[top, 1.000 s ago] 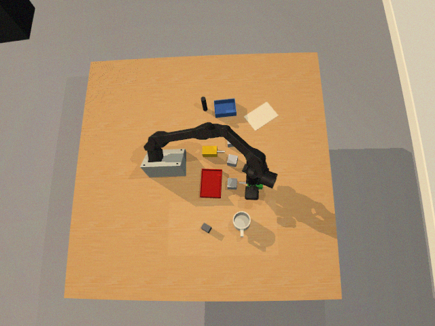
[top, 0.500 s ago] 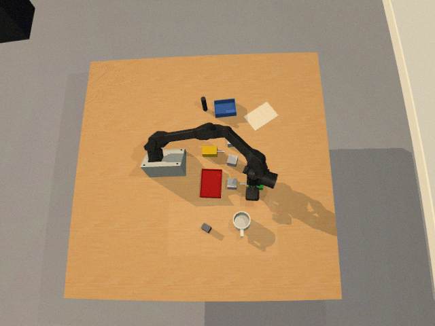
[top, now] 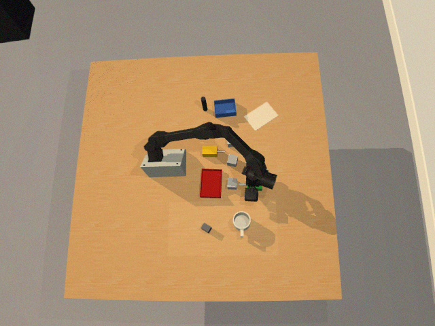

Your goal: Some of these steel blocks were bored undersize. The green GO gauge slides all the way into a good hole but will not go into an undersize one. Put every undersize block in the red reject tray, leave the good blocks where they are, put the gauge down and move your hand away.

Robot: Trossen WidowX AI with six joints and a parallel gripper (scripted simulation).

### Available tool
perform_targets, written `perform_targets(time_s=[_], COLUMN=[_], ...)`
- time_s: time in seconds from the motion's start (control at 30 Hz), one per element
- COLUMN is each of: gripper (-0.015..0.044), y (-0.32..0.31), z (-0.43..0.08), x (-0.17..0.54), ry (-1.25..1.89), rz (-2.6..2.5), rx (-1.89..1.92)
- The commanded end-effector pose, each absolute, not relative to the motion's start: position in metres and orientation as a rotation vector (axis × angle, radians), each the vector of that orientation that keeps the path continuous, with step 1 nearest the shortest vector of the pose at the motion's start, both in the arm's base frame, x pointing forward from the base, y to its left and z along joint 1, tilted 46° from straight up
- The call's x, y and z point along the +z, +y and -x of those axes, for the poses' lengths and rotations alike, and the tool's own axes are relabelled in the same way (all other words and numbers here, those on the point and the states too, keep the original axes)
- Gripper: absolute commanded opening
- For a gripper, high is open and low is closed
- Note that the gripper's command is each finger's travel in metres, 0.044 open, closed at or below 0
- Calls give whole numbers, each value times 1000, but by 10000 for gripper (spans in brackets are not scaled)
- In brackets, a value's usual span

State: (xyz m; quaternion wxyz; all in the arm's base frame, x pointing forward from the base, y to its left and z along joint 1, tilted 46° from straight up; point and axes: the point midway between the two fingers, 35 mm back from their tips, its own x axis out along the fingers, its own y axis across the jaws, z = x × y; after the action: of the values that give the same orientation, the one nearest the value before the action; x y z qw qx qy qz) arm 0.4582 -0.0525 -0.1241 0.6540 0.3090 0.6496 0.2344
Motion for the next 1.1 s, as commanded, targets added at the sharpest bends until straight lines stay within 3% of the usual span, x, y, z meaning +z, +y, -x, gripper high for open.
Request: perform_targets(time_s=[0.0,1.07], gripper=[0,0], y=[-52,-51], z=[-458,-455], x=[-122,-122], ry=[1465,1461], rz=[-705,-706], rx=[530,528])
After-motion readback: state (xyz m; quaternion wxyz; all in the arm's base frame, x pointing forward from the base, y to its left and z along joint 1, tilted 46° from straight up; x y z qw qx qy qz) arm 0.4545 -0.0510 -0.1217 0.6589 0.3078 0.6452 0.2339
